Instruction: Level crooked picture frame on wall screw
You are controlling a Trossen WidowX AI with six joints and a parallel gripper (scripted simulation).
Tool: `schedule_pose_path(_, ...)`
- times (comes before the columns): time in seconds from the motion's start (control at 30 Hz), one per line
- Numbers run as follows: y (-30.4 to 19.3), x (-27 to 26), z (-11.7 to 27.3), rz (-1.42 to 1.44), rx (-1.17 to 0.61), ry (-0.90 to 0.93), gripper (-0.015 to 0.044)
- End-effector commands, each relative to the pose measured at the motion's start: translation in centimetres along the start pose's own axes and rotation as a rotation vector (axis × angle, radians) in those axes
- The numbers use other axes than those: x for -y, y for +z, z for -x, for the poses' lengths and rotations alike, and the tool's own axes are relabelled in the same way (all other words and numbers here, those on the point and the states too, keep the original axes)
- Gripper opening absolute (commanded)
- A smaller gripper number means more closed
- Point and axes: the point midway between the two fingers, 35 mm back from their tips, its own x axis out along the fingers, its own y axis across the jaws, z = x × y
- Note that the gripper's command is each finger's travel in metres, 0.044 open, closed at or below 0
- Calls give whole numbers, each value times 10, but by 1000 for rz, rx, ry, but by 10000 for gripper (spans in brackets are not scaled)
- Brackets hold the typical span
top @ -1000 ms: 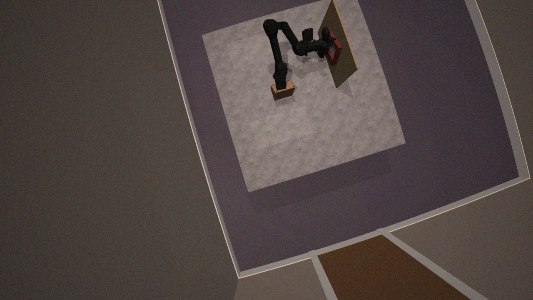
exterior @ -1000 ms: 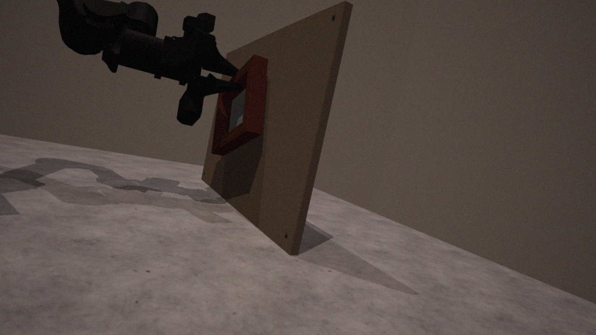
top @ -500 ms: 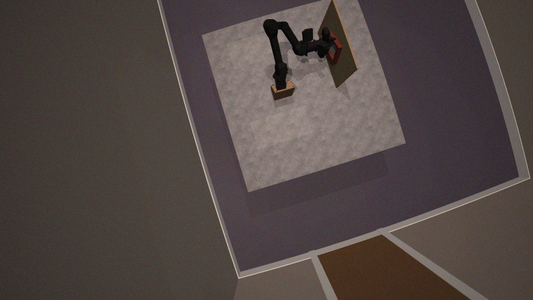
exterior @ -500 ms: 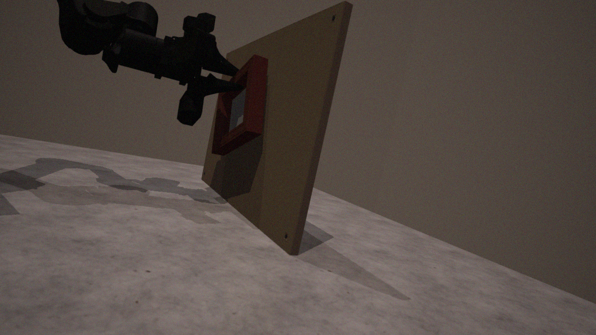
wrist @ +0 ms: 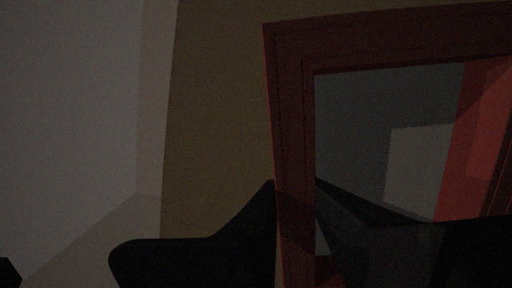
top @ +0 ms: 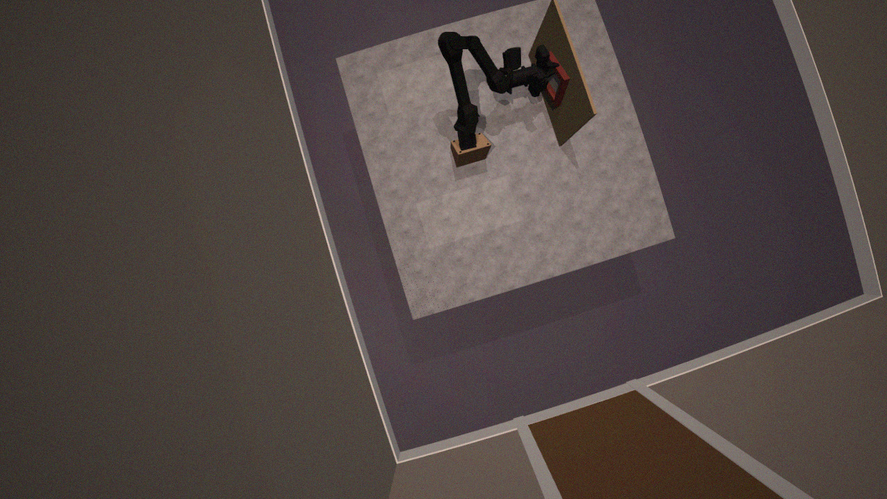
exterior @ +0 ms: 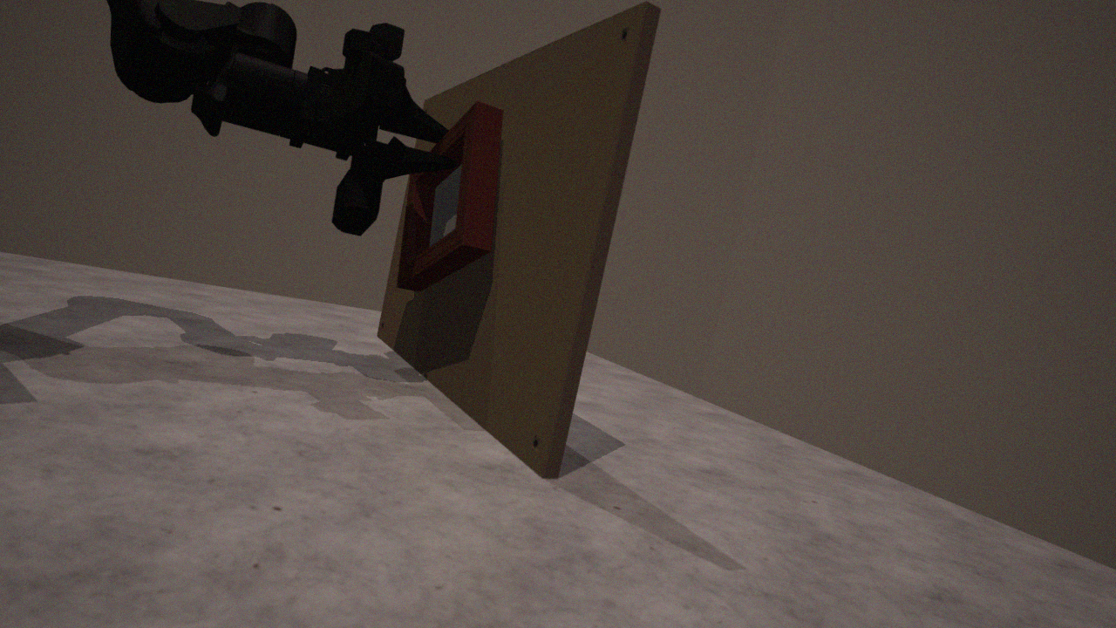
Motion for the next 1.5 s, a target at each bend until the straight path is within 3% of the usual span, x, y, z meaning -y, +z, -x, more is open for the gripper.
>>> schedule_pose_path(0.0,2,-3,0,-4,4,10,0)
schedule_pose_path(1.47,7,-2,0,-4,4,10,0)
